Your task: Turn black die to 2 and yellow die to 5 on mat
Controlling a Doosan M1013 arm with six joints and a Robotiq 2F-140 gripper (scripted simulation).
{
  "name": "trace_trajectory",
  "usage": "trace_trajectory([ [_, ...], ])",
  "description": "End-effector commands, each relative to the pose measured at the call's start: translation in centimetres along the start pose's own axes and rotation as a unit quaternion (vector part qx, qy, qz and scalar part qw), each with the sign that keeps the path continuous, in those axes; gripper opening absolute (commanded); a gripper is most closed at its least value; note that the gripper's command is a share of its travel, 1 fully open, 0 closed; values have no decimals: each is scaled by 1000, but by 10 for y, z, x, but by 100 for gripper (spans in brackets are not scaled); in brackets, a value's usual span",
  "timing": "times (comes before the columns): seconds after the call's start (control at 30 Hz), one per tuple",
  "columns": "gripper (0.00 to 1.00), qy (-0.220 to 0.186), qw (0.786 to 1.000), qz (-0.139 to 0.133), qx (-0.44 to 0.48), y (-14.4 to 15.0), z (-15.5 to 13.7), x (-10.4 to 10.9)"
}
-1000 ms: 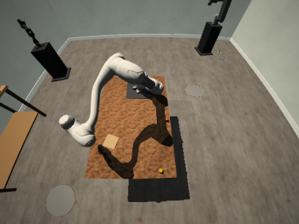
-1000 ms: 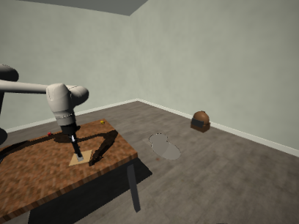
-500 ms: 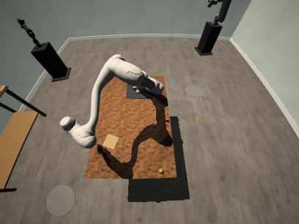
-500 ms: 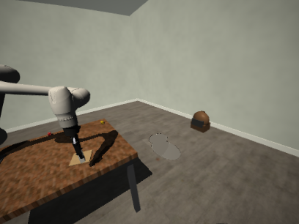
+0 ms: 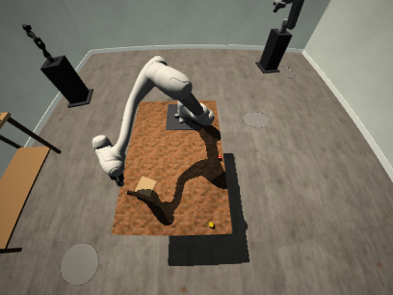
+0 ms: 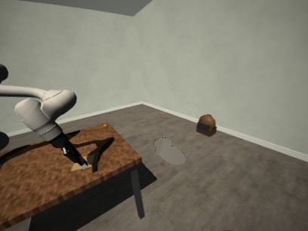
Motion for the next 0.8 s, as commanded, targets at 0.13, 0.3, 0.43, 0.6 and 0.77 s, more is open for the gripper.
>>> trace_trajectory([
  [0.13, 24, -122, 991, -51, 9, 4, 10, -5],
  [0.3, 24, -180, 981, -66, 8, 1, 15, -6],
  [0.43, 24, -199, 977, -70, 7, 0, 17, -6],
  [0.6, 24, -247, 965, -86, 6, 0, 23, -9],
  [0.77, 24, -289, 952, -97, 5, -2, 28, -11],
])
Point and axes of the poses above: the point where the finger pads meet when closed, its own x axis back along the fingers, its own y axis across the jaws, z = x × y, the point moved 3 cm from there along x, back along the fingers, and after that the axes turned 15 degrees about -x, right-handed, at the moved point
